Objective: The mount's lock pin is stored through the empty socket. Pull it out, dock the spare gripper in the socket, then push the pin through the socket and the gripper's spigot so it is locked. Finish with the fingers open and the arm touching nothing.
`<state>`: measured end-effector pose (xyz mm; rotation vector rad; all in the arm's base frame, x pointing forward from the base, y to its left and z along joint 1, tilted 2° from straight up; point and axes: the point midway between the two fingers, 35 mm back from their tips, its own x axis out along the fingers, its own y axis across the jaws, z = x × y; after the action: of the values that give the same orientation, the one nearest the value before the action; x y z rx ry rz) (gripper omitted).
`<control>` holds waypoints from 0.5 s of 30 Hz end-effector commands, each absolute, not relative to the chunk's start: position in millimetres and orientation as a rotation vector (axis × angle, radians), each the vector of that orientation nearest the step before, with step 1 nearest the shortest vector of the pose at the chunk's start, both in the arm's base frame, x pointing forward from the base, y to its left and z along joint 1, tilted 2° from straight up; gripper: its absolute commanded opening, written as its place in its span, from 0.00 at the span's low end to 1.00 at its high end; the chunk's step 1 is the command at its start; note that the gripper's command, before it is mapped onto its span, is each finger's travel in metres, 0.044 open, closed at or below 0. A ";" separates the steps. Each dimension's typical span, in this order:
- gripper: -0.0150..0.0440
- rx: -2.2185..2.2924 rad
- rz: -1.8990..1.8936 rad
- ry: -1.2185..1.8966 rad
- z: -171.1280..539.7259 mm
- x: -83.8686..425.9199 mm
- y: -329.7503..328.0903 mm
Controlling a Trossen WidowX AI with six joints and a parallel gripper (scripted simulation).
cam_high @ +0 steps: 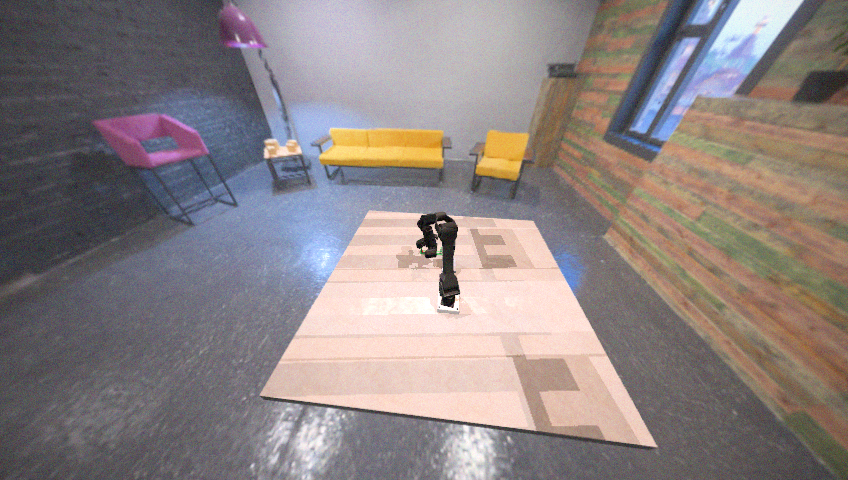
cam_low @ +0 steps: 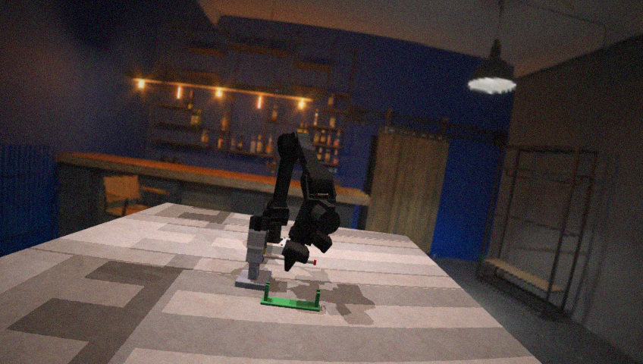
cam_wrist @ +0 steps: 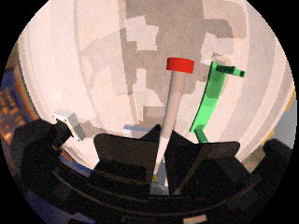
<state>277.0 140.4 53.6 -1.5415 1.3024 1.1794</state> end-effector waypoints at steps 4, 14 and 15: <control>0.25 -1.547 1.181 1.301 54.2 276.8 135.1; 0.25 -1.546 1.183 1.304 54.1 278.1 129.0; 0.25 -1.546 1.183 1.304 54.1 278.2 128.5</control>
<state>278.6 131.0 53.7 -1.5400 1.3055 1.1830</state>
